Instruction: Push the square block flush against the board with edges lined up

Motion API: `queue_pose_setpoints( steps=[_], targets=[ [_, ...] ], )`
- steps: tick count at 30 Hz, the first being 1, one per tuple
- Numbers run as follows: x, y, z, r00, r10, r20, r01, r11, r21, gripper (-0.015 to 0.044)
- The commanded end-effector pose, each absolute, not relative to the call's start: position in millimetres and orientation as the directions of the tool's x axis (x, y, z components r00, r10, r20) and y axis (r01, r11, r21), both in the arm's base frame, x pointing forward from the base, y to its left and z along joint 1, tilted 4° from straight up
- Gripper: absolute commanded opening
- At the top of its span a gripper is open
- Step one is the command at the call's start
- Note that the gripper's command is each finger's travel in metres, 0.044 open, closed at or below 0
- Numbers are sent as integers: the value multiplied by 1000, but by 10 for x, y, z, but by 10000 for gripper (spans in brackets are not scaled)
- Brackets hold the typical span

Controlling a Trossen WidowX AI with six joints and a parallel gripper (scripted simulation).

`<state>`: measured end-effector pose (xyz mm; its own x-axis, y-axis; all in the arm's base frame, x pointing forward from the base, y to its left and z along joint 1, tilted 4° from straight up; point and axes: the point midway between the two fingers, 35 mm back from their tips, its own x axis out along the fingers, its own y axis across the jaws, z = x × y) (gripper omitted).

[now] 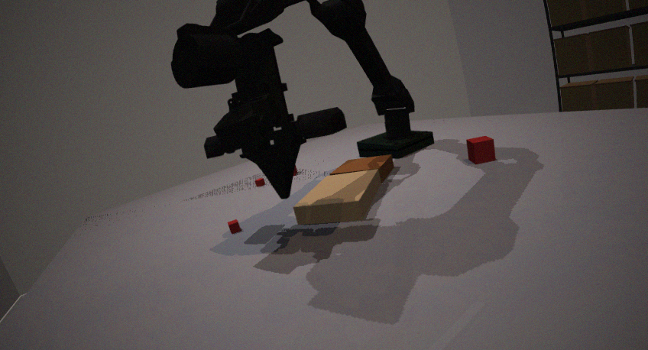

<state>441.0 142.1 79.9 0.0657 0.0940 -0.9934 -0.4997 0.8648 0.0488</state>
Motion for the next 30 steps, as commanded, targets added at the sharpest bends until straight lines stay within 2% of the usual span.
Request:
queue_pose_setpoints(
  steps=[1, 30],
  targets=[
    [4391, 1452, 364, 42, 85, -995, -510, 858, 52, 0],
    [4147, 1290, 320, 40, 84, -996, -510, 858, 52, 0]
  ],
)
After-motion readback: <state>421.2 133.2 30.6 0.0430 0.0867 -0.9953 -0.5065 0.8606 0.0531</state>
